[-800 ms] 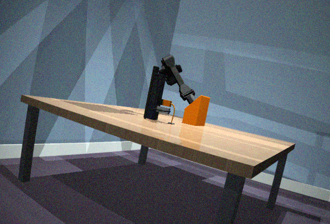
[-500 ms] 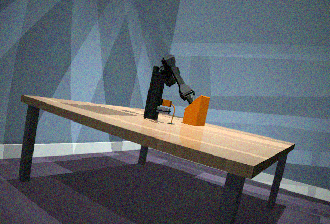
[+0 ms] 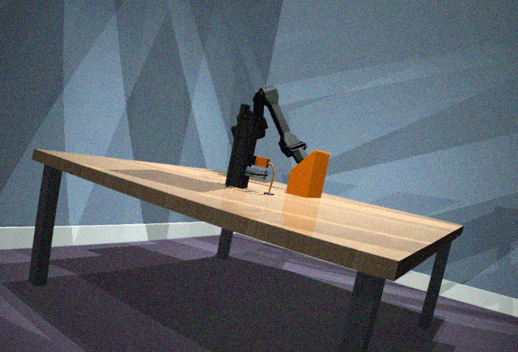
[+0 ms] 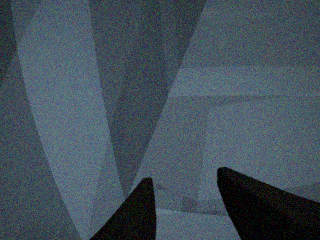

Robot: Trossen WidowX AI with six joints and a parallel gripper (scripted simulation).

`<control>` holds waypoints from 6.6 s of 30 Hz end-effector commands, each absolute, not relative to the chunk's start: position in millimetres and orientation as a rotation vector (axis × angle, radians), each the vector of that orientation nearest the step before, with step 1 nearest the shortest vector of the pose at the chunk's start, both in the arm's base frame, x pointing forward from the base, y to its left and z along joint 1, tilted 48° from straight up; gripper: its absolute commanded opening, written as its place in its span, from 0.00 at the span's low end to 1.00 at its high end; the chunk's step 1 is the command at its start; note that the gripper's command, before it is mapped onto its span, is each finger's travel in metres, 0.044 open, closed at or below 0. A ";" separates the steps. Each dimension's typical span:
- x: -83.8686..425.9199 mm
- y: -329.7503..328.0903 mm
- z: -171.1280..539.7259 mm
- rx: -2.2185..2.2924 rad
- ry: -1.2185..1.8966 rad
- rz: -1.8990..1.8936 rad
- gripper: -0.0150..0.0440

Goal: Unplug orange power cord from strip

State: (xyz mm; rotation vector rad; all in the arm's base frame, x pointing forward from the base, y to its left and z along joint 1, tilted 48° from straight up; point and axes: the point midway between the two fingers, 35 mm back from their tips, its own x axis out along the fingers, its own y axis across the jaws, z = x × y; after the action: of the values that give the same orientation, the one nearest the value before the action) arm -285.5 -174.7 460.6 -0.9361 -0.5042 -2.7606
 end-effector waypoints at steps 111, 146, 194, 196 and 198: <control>458.7 -99.0 257.0 -0.828 0.563 -0.367 0.53; 280.8 -18.9 11.2 -1.669 1.875 0.719 0.53; 274.6 -54.9 33.9 -1.685 1.906 0.744 0.53; 274.3 -56.5 32.4 -1.685 1.906 0.744 0.53; 274.3 -56.7 32.3 -1.685 1.906 0.744 0.53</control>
State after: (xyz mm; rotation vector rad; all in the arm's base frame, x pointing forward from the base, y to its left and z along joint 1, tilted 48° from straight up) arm 277.2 -53.9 34.5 2.3202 -2.6220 -1.0153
